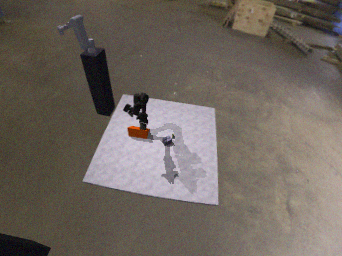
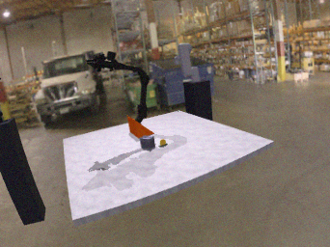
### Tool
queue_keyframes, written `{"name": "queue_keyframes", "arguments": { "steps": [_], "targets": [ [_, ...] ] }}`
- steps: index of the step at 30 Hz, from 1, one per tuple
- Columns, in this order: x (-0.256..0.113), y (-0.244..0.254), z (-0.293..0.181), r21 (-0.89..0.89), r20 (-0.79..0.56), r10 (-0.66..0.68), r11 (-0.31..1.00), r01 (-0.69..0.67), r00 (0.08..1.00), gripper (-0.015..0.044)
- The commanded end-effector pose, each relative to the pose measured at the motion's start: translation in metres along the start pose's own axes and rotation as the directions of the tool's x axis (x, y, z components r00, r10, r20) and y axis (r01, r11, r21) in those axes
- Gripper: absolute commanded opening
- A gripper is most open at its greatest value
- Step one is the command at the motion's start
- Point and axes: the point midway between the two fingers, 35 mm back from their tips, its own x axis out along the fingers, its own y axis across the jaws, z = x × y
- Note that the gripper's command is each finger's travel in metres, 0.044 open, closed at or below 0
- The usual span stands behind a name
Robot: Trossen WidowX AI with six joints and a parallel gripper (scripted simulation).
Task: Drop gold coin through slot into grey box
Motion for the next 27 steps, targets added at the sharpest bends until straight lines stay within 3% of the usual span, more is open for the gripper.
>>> {"name": "queue_keyframes", "arguments": {
  "steps": [1, 8, 15, 21, 27],
  "targets": [
    [0.002, 0.064, 0.004, -0.118, -0.032, 0.150, 0.981, -0.153, 0.988, 0.0161],
    [-0.017, 0.188, 0.003, -0.356, -0.127, 0.428, 0.823, -0.444, 0.895, 0.0161],
    [-0.064, 0.304, -0.007, -0.542, -0.248, 0.650, 0.521, -0.659, 0.719, 0.0161],
    [-0.125, 0.390, -0.025, -0.646, -0.373, 0.773, 0.181, -0.742, 0.513, 0.0161],
    [-0.201, 0.457, -0.052, -0.681, -0.506, 0.815, -0.178, -0.710, 0.282, 0.0161]
  ]
}}
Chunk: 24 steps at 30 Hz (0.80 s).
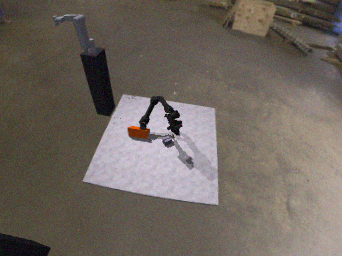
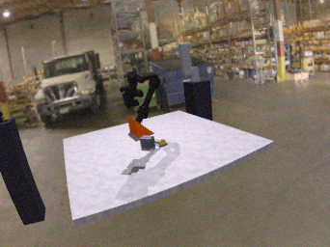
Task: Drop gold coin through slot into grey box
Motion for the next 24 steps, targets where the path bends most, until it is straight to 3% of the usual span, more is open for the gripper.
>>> {"name": "queue_keyframes", "arguments": {
  "steps": [1, 8, 15, 18, 24],
  "targets": [
    [0.017, 0.043, 0.035, -0.140, 0.036, 0.149, 0.980, -0.143, 0.988, 0.0161],
    [0.033, 0.145, 0.098, -0.436, 0.059, 0.458, 0.811, -0.390, 0.887, 0.0161],
    [0.023, 0.250, 0.137, -0.669, 0.016, 0.713, 0.529, -0.522, 0.701, 0.0161],
    [0.018, 0.269, 0.142, -0.705, 0.002, 0.753, 0.468, -0.533, 0.658, 0.0161],
    [0.035, 0.291, 0.139, -0.705, 0.003, 0.753, 0.469, -0.533, 0.658, 0.0161]
  ]
}}
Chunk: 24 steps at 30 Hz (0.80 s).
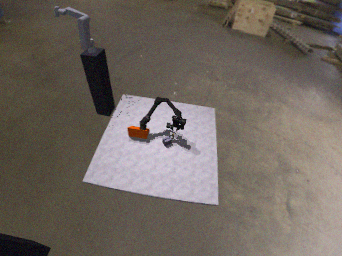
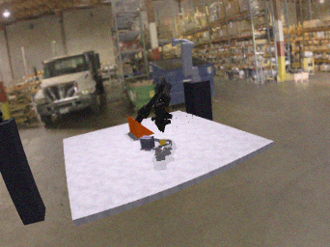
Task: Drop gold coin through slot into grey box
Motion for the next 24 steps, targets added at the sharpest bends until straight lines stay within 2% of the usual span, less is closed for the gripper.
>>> {"name": "queue_keyframes", "arguments": {
  "steps": [1, 24],
  "targets": [
    [0.024, 0.008, 0.002, 0.003, 0.011, 0.019, 1.000, -0.019, 1.000, 0.0161],
    [0.061, 0.010, 0.001, 0.003, 0.012, 0.018, 1.000, -0.018, 1.000, 0.0161]
  ]
}}
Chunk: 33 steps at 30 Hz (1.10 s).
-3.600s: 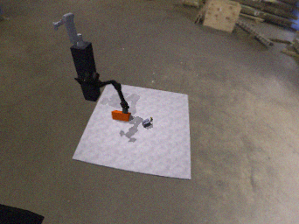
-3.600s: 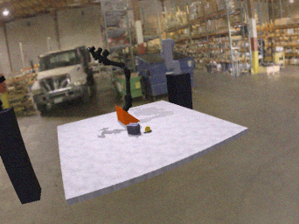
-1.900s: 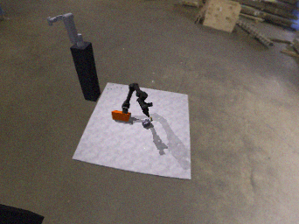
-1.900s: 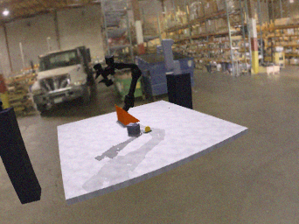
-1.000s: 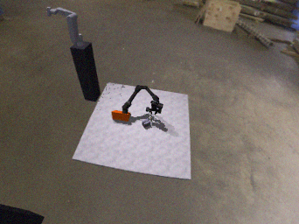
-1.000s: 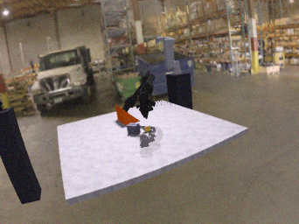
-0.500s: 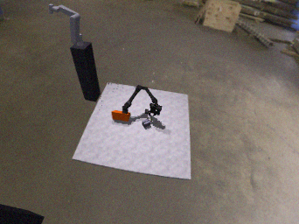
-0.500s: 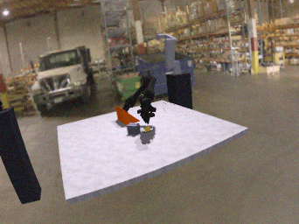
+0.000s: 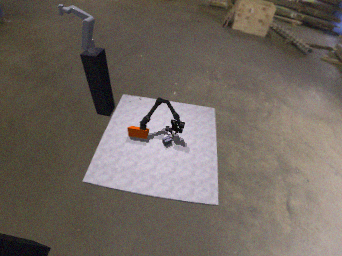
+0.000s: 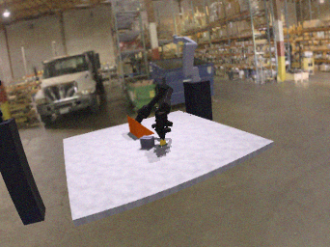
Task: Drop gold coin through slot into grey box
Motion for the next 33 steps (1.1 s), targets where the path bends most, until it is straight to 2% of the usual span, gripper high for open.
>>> {"name": "queue_keyframes", "arguments": {
  "steps": [1, 23, 29, 33],
  "targets": [
    [0.007, 0.001, 0.001, 0.004, 0.005, 0.003, 1.000, -0.003, 1.000, 0.0161],
    [0.039, 0.003, 0.002, 0.004, 0.008, 0.003, 1.000, -0.003, 1.000, 0.0161],
    [0.039, 0.003, 0.002, 0.004, 0.008, 0.003, 1.000, -0.003, 1.000, 0.0003],
    [0.039, 0.003, 0.002, 0.004, 0.008, 0.003, 1.000, -0.003, 1.000, 0.0000]
  ]
}}
